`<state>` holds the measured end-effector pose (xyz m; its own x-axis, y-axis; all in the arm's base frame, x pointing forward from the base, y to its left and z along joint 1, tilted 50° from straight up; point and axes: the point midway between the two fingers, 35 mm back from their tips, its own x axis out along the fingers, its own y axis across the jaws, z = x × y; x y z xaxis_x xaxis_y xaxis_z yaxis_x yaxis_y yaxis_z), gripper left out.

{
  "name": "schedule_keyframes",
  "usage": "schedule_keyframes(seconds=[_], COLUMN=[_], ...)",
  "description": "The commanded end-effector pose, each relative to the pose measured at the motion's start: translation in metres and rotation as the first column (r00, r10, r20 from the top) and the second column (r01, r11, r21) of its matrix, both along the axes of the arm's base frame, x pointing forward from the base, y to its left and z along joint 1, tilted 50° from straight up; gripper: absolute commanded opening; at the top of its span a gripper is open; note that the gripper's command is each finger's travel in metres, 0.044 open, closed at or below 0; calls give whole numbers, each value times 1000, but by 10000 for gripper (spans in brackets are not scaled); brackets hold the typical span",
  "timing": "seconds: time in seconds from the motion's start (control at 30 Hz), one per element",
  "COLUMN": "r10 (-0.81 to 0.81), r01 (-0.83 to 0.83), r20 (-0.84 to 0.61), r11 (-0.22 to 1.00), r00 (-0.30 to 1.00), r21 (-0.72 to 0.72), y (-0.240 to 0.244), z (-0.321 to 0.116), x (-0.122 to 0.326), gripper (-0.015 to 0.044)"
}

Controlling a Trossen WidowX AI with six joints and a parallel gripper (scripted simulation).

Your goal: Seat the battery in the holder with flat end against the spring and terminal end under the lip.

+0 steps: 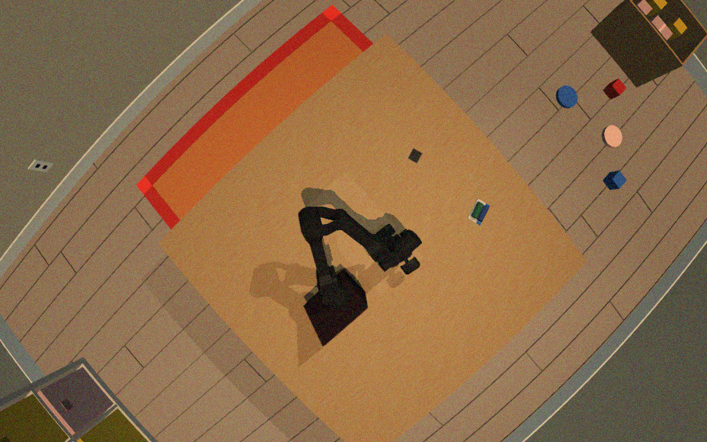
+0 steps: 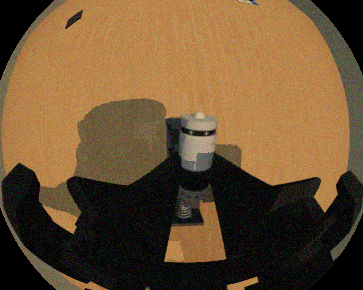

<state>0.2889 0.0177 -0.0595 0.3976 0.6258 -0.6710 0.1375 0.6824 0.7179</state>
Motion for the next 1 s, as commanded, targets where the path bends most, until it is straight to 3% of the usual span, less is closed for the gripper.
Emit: schedule_keyframes(seconds=[0.0, 0.97], r10=[-15, -120], r01=[15, 122], r20=[5, 76], r11=[1000, 992], r00=[1000, 990], r21=[-6, -24], y=[1, 11], z=[-2, -2], x=[-1, -7], gripper=[77, 77])
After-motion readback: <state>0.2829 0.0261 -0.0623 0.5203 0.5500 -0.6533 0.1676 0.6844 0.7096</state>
